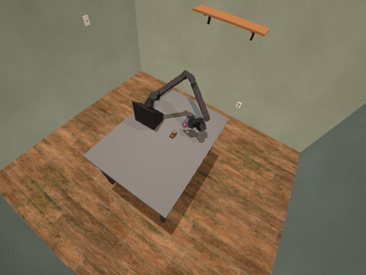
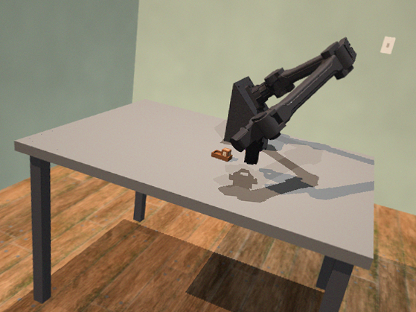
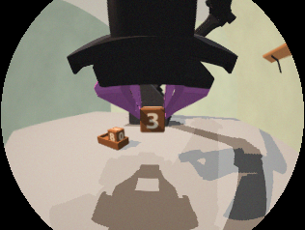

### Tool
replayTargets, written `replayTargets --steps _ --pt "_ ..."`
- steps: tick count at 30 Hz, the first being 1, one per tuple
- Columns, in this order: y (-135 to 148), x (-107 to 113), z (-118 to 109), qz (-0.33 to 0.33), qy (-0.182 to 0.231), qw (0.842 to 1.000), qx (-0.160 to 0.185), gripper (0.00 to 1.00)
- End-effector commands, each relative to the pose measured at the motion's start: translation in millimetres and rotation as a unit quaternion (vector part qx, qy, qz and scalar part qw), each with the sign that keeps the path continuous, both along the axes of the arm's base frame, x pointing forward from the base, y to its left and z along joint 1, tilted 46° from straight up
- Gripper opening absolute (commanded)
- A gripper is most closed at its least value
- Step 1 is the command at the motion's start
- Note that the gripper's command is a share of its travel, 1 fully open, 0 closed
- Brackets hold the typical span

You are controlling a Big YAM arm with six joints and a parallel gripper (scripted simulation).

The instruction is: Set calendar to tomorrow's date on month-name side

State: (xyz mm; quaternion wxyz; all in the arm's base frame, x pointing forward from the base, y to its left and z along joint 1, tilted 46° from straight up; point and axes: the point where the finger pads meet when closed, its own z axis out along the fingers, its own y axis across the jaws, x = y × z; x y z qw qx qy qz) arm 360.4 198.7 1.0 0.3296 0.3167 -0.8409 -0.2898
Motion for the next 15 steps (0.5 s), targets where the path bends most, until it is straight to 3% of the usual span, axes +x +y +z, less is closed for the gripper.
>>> replayTargets --steps 1,15 --pt "-5.3 16.0 7.3 -0.008 -0.014 1.0 0.007 0.26" --pt "3.2 13.9 1.7 -0.002 -0.016 1.0 0.006 0.26"
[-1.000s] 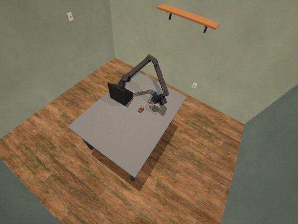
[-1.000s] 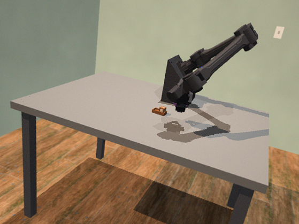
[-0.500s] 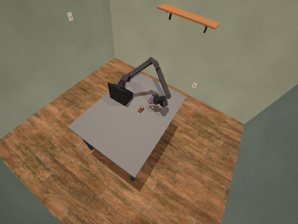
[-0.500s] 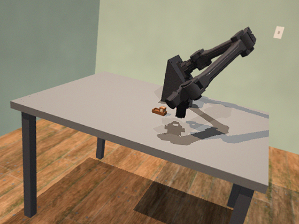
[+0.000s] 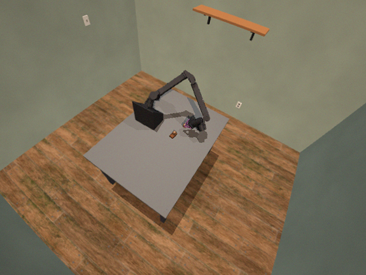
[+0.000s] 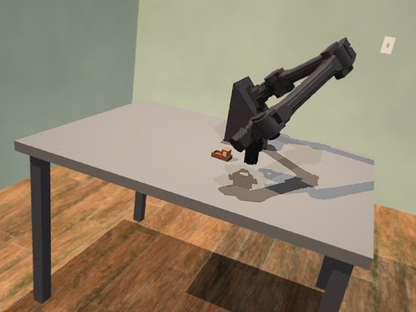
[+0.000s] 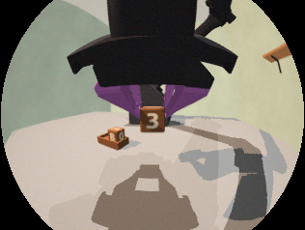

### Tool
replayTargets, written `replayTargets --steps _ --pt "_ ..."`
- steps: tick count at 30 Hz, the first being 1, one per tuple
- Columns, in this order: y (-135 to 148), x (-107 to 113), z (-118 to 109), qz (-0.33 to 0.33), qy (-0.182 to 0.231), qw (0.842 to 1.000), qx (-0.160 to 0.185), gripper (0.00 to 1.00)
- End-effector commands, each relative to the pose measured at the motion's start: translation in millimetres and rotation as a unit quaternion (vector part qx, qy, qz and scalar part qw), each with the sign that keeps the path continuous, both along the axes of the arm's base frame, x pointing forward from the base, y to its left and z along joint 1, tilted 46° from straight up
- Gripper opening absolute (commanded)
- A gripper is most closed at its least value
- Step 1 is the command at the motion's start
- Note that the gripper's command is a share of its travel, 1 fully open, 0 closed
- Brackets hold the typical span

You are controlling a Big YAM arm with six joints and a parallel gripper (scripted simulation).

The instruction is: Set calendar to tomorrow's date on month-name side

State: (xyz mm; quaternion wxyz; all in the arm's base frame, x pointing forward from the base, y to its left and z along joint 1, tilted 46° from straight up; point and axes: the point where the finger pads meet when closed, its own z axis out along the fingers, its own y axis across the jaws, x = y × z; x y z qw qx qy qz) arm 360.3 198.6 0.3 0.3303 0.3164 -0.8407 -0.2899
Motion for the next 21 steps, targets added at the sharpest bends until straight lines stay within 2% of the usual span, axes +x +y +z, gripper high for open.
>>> replayTargets --steps 1,14,16,17,21 --pt "5.8 13.4 1.2 -0.001 -0.018 1.0 0.006 0.26" --pt "19.3 9.2 -11.0 0.001 -0.015 1.0 0.003 0.26" --pt "19.3 9.2 -11.0 0.001 -0.015 1.0 0.003 0.26" --pt "21.7 12.9 0.0 0.001 -0.029 1.0 0.007 0.26" --pt "25.3 7.6 -17.9 0.001 -0.013 1.0 0.002 0.26"
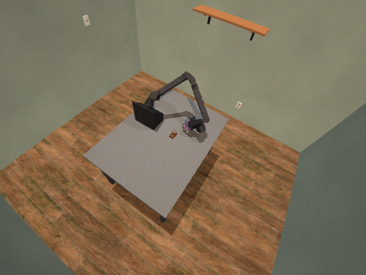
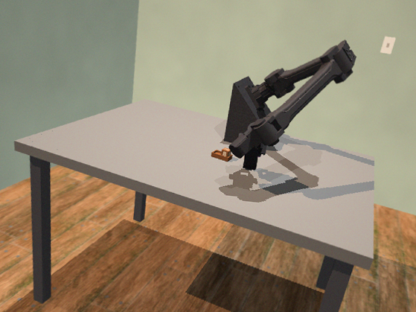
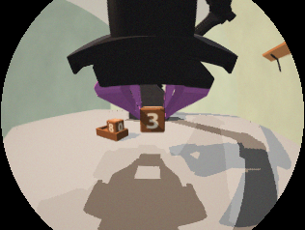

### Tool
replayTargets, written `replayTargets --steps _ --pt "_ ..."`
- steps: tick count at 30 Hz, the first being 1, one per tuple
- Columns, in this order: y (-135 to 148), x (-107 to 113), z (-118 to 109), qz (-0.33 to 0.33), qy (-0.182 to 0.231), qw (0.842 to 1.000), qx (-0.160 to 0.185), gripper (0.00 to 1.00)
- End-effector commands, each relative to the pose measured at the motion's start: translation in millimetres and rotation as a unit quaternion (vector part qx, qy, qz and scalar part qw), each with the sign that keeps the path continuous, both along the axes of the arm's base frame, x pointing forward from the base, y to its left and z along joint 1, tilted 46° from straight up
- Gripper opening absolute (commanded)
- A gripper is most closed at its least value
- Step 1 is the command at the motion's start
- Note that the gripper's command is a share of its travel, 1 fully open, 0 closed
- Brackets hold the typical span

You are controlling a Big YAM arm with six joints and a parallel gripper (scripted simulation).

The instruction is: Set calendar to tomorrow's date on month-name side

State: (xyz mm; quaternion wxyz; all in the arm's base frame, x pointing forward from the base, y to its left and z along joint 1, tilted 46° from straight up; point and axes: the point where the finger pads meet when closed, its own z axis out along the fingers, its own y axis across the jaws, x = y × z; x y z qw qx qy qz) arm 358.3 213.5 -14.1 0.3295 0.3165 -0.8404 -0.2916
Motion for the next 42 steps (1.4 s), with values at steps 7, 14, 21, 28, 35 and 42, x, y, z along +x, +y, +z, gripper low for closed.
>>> replayTargets --steps 7,14,21,28,35,42 --pt "20.1 9.2 -8.6 0.001 -0.017 1.0 0.002 0.26" --pt "25.5 6.5 -18.6 0.001 -0.012 1.0 0.001 0.26" --pt "33.2 7.3 -19.4 0.001 -0.019 1.0 0.003 0.26" --pt "35.9 6.1 -25.2 0.001 -0.016 1.0 0.002 0.26" --pt "38.0 5.8 -24.7 0.002 -0.017 1.0 0.003 0.26" --pt "36.6 6.4 -26.7 0.001 -0.016 1.0 0.003 0.26"
